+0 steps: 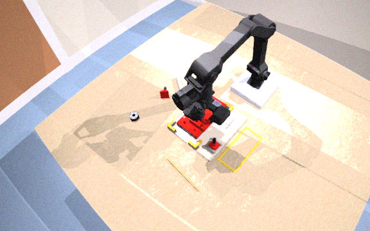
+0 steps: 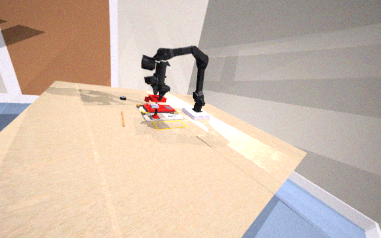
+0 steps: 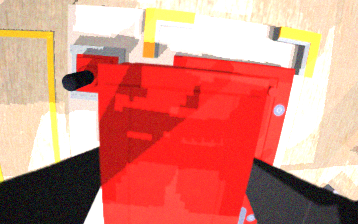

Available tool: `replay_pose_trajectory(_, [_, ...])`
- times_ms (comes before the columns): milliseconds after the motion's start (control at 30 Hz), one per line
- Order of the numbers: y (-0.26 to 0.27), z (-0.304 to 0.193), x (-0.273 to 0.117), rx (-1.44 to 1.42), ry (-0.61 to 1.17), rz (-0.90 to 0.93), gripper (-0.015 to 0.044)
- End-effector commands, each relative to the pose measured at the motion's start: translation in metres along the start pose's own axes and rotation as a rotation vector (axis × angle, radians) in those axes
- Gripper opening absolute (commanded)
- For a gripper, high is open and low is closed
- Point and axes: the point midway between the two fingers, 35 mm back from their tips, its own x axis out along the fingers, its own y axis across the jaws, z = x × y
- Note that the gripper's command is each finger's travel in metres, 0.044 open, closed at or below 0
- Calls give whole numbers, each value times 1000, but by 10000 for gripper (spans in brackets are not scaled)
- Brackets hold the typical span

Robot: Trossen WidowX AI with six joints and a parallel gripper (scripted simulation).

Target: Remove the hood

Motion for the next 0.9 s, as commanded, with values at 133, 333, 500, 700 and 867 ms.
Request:
replay_pose_trajectory(133, [32, 1, -1, 4, -1, -3, 0])
replay_pose_trajectory(333, [58, 0, -2, 4, -2, -2, 0])
replay_pose_trajectory(500, [80, -3, -3, 3, -3, 0, 0])
replay_pose_trajectory(700, [106, -8, -4, 3, -4, 3, 0])
replay_pose_trajectory(867, [127, -13, -5, 2, -4, 5, 0])
